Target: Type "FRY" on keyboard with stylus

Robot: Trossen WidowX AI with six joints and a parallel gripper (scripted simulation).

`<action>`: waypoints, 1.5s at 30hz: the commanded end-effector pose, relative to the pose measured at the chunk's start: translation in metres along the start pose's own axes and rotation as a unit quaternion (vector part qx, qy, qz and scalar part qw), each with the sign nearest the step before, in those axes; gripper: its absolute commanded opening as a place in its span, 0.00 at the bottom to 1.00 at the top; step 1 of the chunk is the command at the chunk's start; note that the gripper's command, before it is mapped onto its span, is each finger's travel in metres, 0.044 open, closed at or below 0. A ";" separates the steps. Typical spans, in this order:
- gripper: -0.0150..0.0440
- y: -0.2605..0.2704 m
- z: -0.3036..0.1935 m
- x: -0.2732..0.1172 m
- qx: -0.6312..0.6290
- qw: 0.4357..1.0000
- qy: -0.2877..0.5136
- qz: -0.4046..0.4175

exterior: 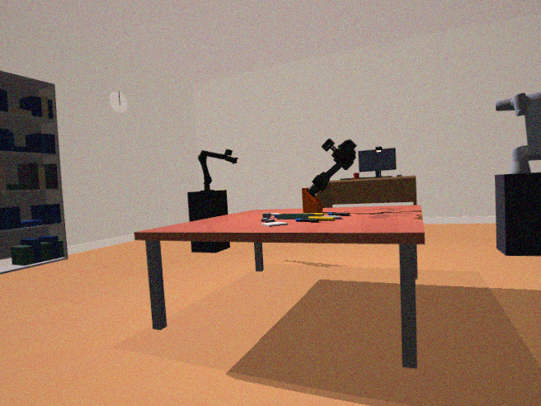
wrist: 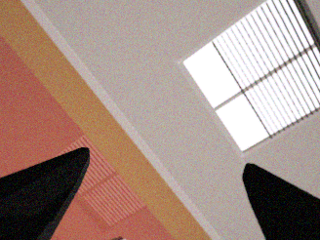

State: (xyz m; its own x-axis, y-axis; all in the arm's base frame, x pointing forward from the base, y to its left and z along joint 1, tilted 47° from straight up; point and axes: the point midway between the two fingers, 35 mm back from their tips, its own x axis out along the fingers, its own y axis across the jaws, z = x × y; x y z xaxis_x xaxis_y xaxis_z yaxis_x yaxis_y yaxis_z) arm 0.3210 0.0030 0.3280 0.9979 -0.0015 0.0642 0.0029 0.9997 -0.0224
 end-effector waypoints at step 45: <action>0.25 0.033 -0.353 -0.006 0.351 0.617 0.668 0.225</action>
State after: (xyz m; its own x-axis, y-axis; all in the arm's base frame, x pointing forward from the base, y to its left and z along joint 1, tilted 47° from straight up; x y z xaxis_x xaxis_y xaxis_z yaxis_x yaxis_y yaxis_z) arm 0.3438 0.0435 -0.0066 0.0577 0.7309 -0.6800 0.1308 0.6697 0.7310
